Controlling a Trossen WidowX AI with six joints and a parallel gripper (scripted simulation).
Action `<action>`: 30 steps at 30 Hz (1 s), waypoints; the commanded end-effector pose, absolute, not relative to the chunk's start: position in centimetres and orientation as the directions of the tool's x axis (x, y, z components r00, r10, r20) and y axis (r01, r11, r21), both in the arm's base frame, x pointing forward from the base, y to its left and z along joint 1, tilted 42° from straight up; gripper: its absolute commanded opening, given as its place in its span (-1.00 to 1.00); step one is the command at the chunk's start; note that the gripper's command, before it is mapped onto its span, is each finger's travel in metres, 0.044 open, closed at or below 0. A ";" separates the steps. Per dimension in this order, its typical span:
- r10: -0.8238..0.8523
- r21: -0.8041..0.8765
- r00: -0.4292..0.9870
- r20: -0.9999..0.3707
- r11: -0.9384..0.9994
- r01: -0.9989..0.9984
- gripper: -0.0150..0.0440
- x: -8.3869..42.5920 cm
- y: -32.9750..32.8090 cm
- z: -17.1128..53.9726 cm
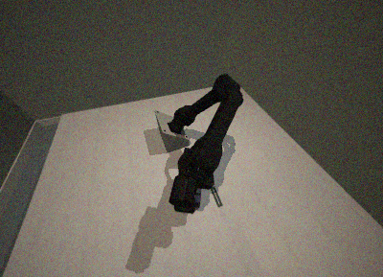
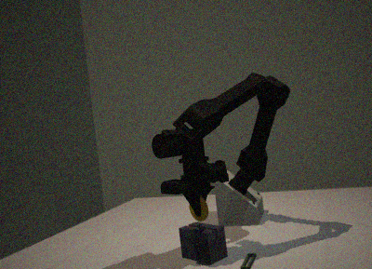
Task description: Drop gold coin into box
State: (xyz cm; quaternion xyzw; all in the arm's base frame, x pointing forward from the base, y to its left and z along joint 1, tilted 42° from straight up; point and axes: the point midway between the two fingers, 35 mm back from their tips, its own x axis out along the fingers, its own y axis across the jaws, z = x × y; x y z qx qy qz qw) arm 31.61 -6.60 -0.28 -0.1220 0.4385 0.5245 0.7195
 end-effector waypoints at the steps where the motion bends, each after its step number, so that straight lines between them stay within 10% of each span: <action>1: 0.652 0.292 0.063 -0.756 0.422 -0.858 -0.49 31.5 -6.3 -0.4; 30: 0.652 0.292 0.063 -0.756 0.422 -0.858 -0.49 31.6 -5.7 -1.2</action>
